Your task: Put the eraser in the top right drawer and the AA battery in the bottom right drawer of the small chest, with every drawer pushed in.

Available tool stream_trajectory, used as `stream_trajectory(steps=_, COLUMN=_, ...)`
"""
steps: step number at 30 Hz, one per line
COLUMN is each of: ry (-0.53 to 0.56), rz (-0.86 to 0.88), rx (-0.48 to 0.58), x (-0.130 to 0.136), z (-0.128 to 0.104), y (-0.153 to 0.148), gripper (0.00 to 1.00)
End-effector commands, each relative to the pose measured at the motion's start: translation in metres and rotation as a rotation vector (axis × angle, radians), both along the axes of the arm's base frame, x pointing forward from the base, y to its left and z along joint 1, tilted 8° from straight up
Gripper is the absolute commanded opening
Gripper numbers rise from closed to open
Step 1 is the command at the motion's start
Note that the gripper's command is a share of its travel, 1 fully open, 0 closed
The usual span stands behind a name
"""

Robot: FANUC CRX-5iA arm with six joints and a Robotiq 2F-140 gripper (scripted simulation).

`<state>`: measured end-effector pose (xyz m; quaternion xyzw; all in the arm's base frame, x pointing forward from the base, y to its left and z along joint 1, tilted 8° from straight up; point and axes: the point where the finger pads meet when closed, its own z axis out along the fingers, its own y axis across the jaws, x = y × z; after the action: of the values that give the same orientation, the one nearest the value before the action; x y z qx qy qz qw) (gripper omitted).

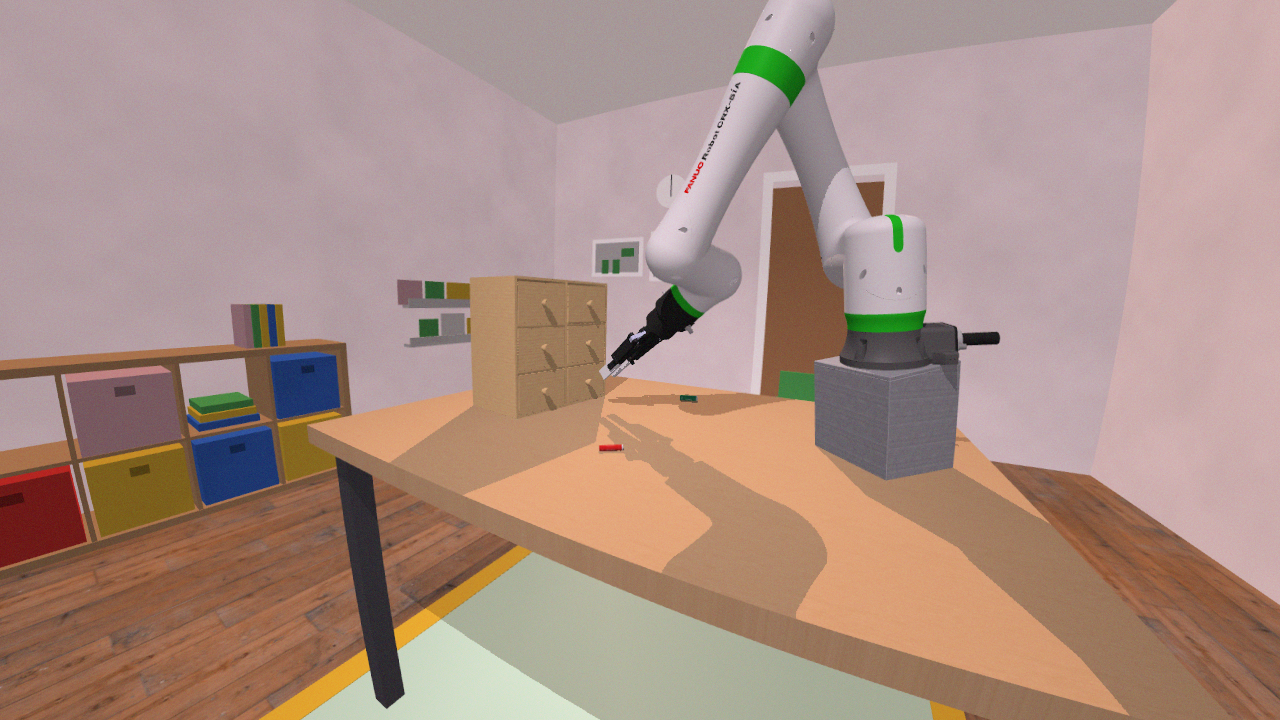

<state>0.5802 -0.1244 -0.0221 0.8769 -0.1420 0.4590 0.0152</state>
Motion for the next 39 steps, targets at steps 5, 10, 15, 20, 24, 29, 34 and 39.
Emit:
stream_trajectory(steps=5, ry=-0.013, rz=0.006, rx=0.004, x=0.025, z=-0.026, y=-0.005, gripper=0.2)
stream_trajectory(steps=10, ry=-0.013, rz=0.006, rx=0.004, x=0.027, z=-0.03, y=-0.005, gripper=0.2)
stream_trajectory(steps=15, ry=-0.013, rz=0.006, rx=0.004, x=0.028, z=-0.03, y=-0.005, gripper=0.2)
stream_trajectory(steps=20, ry=-0.013, rz=0.006, rx=0.004, x=0.028, z=-0.03, y=-0.005, gripper=0.2)
stream_trajectory(steps=24, ry=-0.013, rz=0.006, rx=0.004, x=0.028, z=-0.03, y=-0.005, gripper=0.2)
stream_trajectory(steps=29, ry=-0.013, rz=0.006, rx=0.004, x=0.028, z=-0.03, y=-0.005, gripper=0.2)
stream_trajectory(steps=34, ry=-0.013, rz=0.006, rx=0.004, x=0.028, z=-0.03, y=-0.005, gripper=0.2)
stream_trajectory(steps=39, ry=-0.013, rz=0.006, rx=0.004, x=0.029, z=-0.03, y=-0.005, gripper=0.2)
